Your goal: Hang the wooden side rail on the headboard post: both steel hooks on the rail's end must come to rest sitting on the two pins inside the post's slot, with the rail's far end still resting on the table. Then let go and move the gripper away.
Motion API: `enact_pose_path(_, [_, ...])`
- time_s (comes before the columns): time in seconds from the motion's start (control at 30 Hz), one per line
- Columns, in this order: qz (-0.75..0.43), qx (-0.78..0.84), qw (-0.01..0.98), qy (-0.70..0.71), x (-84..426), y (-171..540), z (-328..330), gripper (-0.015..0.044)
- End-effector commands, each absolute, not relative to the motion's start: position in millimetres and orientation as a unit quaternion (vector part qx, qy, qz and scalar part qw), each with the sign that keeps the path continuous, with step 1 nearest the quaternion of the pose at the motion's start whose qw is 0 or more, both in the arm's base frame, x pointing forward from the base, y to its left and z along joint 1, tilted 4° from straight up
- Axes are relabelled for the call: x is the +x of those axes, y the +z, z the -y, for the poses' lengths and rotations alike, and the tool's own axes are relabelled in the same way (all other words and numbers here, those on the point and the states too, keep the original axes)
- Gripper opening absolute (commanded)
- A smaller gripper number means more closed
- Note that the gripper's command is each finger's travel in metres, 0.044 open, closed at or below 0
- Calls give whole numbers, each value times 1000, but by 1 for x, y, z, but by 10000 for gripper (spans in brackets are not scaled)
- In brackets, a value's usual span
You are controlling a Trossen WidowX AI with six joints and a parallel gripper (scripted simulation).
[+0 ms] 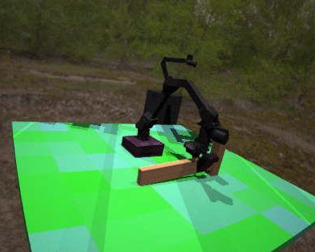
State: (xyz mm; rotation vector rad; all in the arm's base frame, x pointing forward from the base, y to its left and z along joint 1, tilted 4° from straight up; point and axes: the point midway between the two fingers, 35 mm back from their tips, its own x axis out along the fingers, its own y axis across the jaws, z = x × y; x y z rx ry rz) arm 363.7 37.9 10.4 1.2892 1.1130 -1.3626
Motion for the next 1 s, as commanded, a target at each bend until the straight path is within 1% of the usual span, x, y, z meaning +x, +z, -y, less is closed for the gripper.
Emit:
enact_pose_path(0.0, [-450,527,462,-553,365,12,-39,0])
enact_pose_path(0.97, [-450,527,462,-553,365,12,-42,0])
